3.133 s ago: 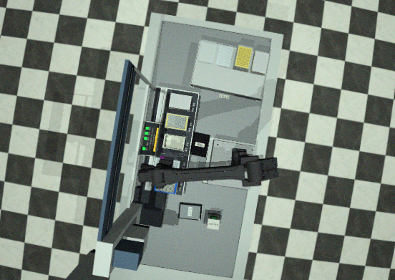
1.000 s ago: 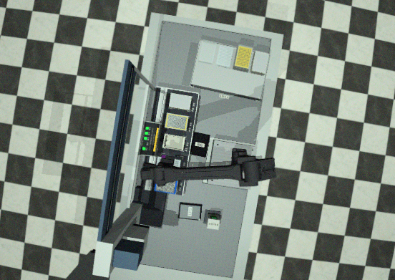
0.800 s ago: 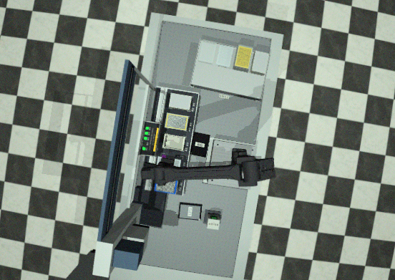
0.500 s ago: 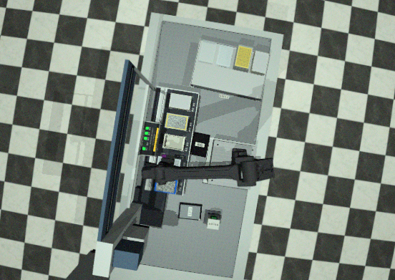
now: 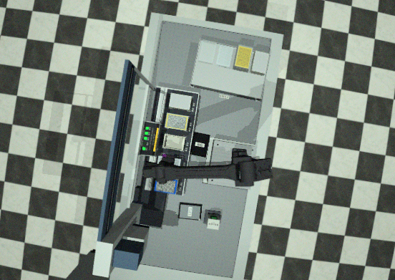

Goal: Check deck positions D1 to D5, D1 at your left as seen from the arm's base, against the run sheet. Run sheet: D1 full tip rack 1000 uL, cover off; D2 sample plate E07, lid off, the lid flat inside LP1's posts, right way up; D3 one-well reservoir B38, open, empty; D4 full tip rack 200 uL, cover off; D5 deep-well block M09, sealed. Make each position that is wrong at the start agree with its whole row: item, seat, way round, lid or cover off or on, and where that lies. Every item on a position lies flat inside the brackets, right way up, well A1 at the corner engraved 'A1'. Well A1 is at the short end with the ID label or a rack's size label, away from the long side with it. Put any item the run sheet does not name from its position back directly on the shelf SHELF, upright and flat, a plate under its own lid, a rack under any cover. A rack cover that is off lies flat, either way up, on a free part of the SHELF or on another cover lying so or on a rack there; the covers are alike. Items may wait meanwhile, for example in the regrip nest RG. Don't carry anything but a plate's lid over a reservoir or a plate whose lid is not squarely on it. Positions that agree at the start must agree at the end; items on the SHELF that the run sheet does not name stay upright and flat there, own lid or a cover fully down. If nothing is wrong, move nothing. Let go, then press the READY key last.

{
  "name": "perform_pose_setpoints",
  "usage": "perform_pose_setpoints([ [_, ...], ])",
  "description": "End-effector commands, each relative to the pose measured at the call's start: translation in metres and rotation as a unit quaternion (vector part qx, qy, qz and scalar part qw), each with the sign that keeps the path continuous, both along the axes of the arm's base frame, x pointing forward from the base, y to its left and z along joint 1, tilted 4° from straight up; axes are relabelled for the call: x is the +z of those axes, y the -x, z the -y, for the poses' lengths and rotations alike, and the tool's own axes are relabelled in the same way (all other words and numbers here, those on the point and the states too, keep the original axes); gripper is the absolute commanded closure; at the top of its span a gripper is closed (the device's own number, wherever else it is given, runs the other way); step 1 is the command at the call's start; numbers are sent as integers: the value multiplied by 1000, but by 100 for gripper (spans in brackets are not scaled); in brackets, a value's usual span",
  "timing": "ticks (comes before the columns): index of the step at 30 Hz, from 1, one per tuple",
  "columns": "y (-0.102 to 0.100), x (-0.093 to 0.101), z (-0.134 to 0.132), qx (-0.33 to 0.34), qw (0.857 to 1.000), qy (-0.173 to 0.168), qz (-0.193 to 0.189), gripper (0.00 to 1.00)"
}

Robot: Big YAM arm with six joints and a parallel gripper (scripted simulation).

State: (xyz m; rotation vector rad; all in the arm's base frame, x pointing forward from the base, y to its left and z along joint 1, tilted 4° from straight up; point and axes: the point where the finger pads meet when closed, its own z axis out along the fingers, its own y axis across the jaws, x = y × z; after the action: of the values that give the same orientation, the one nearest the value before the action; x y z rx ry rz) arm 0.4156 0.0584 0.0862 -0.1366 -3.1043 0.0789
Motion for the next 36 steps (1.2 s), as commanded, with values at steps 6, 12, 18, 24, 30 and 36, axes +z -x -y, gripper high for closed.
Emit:
perform_pose_setpoints([
  [6,-5,-15,4,0,1000,0,5,100],
  [12,-6,-19,5,-1,1000,0,9,100],
  [18,-4,-32,5,0,1000,0,5,100],
  [24,-6,-41,6,0,1000,0,7,100],
  [30,-4,-49,6,-1,1000,0,5,100],
  [36,-3,-59,7,0,1000,1,5,100],
])
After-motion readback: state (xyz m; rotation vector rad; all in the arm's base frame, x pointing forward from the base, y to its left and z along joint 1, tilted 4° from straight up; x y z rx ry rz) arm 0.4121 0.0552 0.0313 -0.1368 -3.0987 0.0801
